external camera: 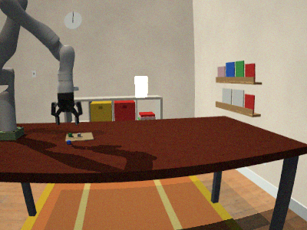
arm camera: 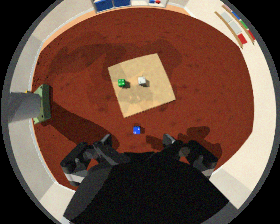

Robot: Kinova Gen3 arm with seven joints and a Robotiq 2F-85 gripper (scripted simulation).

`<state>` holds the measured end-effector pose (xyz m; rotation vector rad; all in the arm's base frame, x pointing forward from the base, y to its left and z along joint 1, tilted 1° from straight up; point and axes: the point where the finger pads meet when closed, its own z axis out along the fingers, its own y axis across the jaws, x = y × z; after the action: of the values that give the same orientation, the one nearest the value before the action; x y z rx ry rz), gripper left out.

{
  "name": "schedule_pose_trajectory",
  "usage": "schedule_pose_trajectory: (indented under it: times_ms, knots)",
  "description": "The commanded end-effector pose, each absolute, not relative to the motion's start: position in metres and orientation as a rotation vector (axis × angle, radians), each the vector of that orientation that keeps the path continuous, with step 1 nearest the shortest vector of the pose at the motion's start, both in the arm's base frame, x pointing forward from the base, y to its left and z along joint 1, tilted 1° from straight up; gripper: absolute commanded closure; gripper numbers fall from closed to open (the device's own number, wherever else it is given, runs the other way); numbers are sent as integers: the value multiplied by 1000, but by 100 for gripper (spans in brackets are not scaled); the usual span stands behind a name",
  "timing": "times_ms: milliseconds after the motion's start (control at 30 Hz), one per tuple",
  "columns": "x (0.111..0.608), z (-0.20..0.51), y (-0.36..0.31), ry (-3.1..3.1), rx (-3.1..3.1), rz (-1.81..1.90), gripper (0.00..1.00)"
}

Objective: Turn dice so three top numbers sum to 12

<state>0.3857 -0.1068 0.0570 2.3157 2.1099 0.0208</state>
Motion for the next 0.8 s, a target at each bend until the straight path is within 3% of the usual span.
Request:
schedule_pose_trajectory:
  times_ms: [0, 33, 67, 767]
  knots:
    - [386, 58, -107, 2108, 2316, 22, 0]
    - [386, 58, -107, 2108, 2316, 22, 0]
    - [386, 58, -107, 2108, 2316, 22, 69]
    - [386, 58, -107, 2108, 2316, 22, 69]
